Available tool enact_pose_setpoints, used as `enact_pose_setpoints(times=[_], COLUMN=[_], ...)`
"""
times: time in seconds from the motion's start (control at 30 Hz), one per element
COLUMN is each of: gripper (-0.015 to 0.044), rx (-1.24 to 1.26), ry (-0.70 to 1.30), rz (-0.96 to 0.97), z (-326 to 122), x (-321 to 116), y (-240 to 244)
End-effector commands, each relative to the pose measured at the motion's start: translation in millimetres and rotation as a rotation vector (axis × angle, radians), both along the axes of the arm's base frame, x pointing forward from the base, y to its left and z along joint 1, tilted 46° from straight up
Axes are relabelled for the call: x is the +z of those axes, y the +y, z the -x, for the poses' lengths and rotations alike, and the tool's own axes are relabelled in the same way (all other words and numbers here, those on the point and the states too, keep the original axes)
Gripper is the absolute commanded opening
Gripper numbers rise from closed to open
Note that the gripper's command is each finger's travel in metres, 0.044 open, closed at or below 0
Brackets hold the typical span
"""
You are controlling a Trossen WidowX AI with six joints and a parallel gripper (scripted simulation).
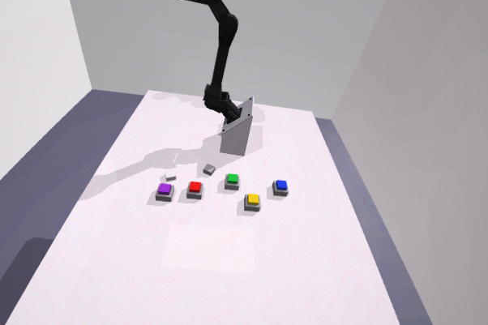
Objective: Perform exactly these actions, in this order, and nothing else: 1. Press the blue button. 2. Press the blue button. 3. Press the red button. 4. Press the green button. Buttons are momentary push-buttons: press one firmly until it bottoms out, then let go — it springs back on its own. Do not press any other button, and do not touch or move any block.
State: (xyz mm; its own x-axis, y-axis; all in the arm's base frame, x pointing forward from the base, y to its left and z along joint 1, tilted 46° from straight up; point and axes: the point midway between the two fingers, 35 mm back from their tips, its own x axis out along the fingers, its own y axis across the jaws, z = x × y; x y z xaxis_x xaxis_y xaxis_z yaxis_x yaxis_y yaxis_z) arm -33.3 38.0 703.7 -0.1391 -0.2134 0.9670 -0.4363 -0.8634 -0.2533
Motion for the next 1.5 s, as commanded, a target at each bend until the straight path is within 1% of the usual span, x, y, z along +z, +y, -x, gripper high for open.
enact_pose_setpoints(times=[0.0,0.07,0.13,0.17,0.33,0.57,0.77,0.93,1.1,1.27,1.47], gripper=[0.0400,0.0400,0.0400,0.0400,0.0400,0.0400,0.0400,0.0400,0.0400,0.0400,0.0400], rx=[0.016,0.141,0.311,0.363,0.555,0.889,1.120,1.274,1.390,1.463,1.492], ry=[0.001,0.004,-0.009,-0.014,-0.037,-0.091,-0.142,-0.188,-0.236,-0.284,-0.339], rz=[-0.006,-0.057,-0.158,-0.191,-0.322,-0.587,-0.821,-1.025,-1.237,-1.454,-1.712], z=[-0.3,-4.3,-17.1,-22.6,-49.6,-122.5,-195.8,-259.6,-322.3,-379.7,-437.6], x=[-0.5,-4.0,-7.8,-9.7,-20.8,-58.1,-102.5,-146.7,-196.6,-250.4,-318.1], y=[-2.4,-25.4,-72.2,-86.9,-140.3,-221.9,-264.4,-281.3,-282.0,-267.9,-234.6])
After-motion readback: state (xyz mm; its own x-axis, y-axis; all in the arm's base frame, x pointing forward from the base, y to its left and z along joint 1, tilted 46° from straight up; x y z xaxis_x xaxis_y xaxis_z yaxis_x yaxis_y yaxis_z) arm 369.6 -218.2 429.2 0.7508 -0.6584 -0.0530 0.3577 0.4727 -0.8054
